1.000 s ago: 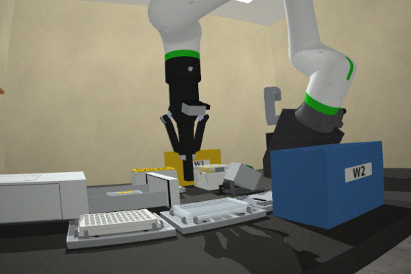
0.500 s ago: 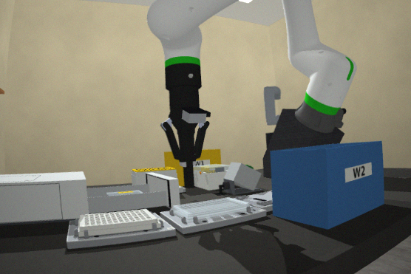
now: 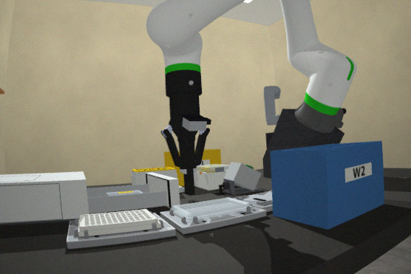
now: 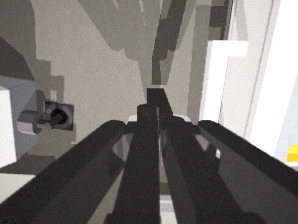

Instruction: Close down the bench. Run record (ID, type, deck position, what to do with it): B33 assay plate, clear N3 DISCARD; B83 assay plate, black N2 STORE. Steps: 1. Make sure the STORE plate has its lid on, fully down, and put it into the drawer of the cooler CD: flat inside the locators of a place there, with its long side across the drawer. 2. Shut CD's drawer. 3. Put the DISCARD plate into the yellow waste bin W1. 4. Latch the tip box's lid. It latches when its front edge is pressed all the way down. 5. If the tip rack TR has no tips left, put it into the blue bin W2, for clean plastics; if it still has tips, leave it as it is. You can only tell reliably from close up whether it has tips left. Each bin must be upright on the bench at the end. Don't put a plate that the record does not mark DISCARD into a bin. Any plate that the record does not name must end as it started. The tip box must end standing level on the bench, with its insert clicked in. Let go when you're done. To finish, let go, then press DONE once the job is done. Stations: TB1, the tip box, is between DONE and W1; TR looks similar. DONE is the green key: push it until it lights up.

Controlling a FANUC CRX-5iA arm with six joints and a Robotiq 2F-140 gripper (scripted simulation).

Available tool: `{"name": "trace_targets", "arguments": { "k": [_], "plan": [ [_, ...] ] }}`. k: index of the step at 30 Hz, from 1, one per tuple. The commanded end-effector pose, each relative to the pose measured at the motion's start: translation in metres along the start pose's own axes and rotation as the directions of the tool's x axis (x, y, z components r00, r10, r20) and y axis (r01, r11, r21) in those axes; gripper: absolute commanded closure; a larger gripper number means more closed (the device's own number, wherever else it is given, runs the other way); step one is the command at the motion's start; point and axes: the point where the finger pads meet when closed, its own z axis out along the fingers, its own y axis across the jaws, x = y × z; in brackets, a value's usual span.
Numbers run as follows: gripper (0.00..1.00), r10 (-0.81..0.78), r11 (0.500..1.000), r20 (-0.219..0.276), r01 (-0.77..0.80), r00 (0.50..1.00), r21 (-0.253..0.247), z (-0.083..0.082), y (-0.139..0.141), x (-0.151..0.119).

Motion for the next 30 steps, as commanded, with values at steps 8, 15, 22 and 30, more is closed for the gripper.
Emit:
{"name": "trace_targets", "arguments": {
  "k": [8,15,22,30],
  "plan": [
    [0.90,0.000,1.000,0.001,0.000,1.000,-0.001,0.009,0.001,0.000],
    [0.90,0.000,1.000,0.001,0.000,1.000,-0.001,0.009,0.001,0.000],
    [0.90,0.000,1.000,0.001,0.000,1.000,-0.001,0.009,0.010,0.000],
    [0.90,0.000,1.000,0.001,0.000,1.000,-0.001,0.009,0.018,0.000]
  ]
}}
